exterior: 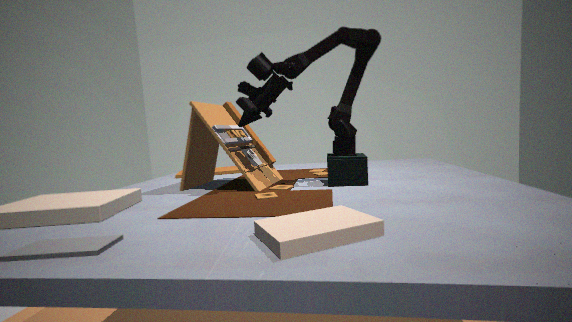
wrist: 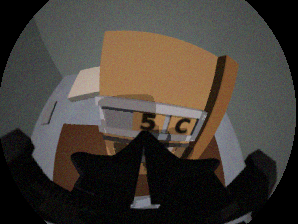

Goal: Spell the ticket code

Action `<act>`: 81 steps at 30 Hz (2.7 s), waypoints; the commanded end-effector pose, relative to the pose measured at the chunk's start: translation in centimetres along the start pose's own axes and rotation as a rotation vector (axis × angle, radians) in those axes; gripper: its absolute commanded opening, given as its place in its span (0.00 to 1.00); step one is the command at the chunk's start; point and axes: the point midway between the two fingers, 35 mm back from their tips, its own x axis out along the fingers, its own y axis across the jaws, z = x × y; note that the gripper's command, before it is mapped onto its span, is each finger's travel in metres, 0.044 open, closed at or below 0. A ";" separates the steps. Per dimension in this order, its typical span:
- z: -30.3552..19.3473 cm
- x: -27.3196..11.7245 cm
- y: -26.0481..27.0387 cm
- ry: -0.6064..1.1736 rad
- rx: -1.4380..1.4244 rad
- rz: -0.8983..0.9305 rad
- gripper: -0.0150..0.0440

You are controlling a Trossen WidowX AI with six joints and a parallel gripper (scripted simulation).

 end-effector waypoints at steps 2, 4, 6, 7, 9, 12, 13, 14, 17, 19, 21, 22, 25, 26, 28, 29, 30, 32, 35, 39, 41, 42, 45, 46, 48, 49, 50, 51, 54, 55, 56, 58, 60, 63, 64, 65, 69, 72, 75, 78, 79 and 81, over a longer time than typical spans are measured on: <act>0.9 0.7 1.0 0.165 0.002 0.009 0.25; 1.1 1.0 1.4 0.247 0.002 0.011 0.25; 1.4 1.1 1.8 0.329 0.004 0.011 0.25; 1.5 1.2 2.0 0.370 0.005 0.011 0.25; 1.6 1.2 2.4 0.453 0.009 0.009 0.25; 1.8 1.2 2.8 0.569 0.017 0.004 0.25; 1.8 1.2 2.9 0.588 0.019 0.003 0.25; 1.9 1.2 2.9 0.595 0.019 0.003 0.25; 1.9 1.2 2.9 0.595 0.019 0.002 0.25; 1.9 1.2 2.9 0.595 0.019 0.002 0.25; 1.9 1.2 2.9 0.595 0.019 0.002 0.25; 1.9 1.3 2.9 0.595 0.019 0.002 0.25; 1.9 1.5 2.8 0.595 0.019 0.002 0.25; 1.9 1.5 2.8 0.595 0.019 0.002 0.25; 1.9 1.6 2.8 0.595 0.019 0.002 0.25; 1.9 1.7 2.8 0.595 0.019 0.002 0.25; 1.9 1.7 2.8 0.595 0.019 0.002 0.25; 1.9 1.8 2.8 0.595 0.019 0.002 0.25; 1.9 2.0 2.8 0.595 0.019 0.002 0.25; 1.9 2.2 2.9 0.594 0.019 0.002 0.25; 1.9 2.2 2.9 0.594 0.019 0.002 0.25; 1.9 2.3 2.9 0.594 0.019 0.002 0.25; 2.0 2.4 2.9 0.594 0.019 0.002 0.25; 2.0 2.5 2.9 0.594 0.019 0.002 0.25; 2.0 2.6 2.9 0.594 0.019 0.002 0.25; 2.0 2.6 2.9 0.594 0.019 0.002 0.25; 2.0 2.7 2.9 0.594 0.019 0.002 0.25; 2.0 2.7 2.9 0.594 0.019 0.002 0.25; 2.0 2.9 2.9 0.594 0.019 0.002 0.25; 2.0 2.9 2.9 0.594 0.019 0.002 0.25; 2.0 3.0 2.9 0.594 0.019 0.002 0.25; 2.0 3.1 2.9 0.594 0.019 0.002 0.25; 2.0 3.2 2.9 0.594 0.019 0.002 0.25; 2.0 3.3 2.9 0.594 0.019 0.002 0.25; 2.0 3.4 2.9 0.594 0.019 0.002 0.25; 2.0 3.4 2.9 0.594 0.019 0.002 0.25; 2.1 3.6 2.9 0.593 0.019 0.002 0.25; 2.1 3.8 2.9 0.593 0.019 0.002 0.25; 2.1 3.9 2.9 0.593 0.019 0.002 0.25; 2.1 4.1 2.9 0.593 0.019 0.002 0.25; 2.1 4.1 2.9 0.593 0.019 0.002 0.25; 2.1 4.2 2.9 0.593 0.019 0.002 0.25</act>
